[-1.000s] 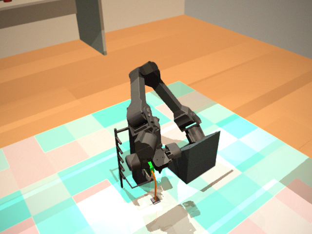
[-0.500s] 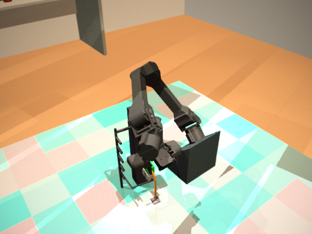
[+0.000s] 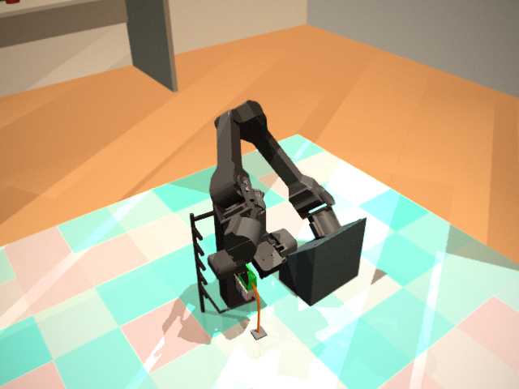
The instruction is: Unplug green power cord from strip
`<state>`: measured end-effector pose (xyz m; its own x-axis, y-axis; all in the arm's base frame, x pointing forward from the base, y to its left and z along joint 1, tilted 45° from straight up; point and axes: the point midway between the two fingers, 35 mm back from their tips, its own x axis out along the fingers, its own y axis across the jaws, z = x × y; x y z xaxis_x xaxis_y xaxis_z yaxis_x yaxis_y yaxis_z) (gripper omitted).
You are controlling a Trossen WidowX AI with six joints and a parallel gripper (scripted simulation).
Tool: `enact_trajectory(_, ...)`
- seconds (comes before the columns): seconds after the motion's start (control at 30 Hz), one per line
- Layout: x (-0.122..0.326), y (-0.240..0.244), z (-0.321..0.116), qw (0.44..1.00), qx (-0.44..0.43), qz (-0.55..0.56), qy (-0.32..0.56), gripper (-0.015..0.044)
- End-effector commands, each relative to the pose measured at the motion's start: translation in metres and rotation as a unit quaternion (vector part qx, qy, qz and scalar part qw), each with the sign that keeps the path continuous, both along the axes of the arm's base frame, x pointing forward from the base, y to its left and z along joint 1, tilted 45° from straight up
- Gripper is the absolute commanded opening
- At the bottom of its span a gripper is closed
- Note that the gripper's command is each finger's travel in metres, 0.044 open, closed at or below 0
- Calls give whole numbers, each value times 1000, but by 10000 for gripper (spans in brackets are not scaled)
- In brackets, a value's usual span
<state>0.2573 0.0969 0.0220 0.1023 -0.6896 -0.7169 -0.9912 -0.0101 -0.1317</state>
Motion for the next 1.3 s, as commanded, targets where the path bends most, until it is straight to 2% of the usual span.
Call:
enact_trajectory(0.0,-1,-7,7,1000,-2,2,0,160)
enact_trajectory(0.87,-1,-24,6,1000,-3,2,0,160)
enact_trajectory(1.0,-2,-22,8,1000,-1,0,0,55)
enact_trajectory(1.27,-2,-22,8,1000,-1,0,0,2)
